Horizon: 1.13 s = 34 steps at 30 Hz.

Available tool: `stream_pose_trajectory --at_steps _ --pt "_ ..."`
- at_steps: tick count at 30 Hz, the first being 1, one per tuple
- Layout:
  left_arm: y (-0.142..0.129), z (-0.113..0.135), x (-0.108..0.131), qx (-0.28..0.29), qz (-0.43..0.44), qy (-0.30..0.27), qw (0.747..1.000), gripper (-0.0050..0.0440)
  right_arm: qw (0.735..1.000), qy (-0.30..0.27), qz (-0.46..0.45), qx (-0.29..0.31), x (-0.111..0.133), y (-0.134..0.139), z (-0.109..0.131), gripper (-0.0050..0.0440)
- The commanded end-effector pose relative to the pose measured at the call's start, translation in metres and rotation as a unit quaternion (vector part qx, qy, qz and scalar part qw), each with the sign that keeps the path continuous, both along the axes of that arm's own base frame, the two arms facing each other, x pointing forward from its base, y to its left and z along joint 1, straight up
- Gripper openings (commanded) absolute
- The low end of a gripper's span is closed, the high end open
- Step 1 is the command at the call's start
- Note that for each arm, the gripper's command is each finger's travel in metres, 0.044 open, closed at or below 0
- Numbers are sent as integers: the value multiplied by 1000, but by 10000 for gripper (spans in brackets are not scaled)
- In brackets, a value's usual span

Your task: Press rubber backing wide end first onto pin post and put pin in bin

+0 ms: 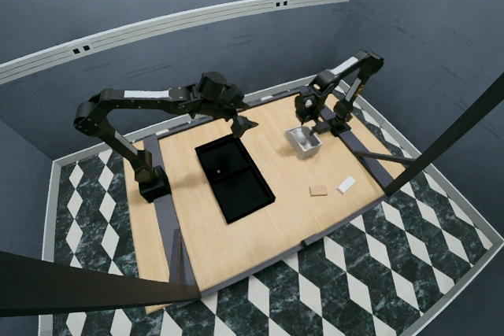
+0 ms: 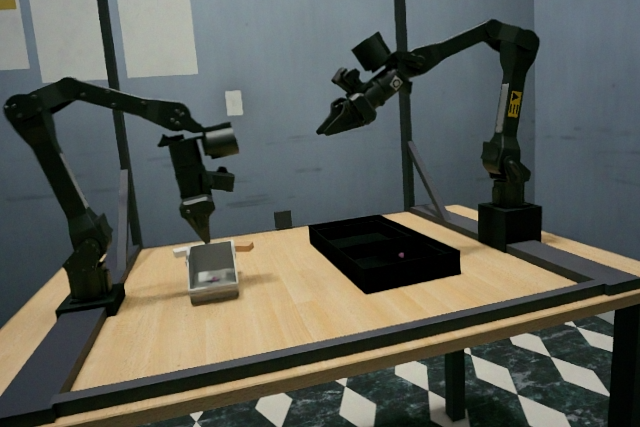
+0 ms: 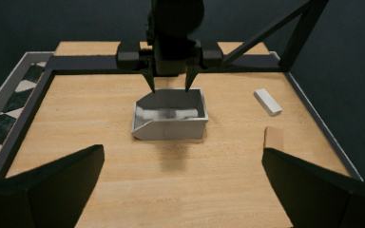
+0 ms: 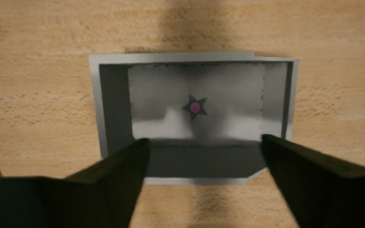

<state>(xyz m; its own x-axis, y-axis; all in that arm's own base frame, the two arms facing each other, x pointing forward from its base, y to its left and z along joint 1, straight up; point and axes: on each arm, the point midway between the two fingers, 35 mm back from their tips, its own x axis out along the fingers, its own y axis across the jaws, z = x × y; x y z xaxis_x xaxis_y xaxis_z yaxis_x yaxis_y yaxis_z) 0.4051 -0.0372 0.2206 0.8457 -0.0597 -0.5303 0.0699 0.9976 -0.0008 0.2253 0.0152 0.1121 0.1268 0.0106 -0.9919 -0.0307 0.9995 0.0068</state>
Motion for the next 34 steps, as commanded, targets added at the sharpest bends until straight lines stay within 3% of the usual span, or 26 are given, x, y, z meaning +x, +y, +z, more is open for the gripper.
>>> stream_pose_trajectory --at_steps 1,4,13,34 --pt "0 9 0 -1 0 -11 1000 440 999 -43 8 1 -7 -3 8 402" --pt "0 9 0 -1 0 -11 1000 440 998 -61 13 3 -10 -4 10 440" --pt "0 9 0 -1 0 -11 1000 440 993 -119 27 4 -18 -7 14 440" --pt "0 9 0 -1 0 -11 1000 440 993 -119 27 3 -16 -6 16 440"
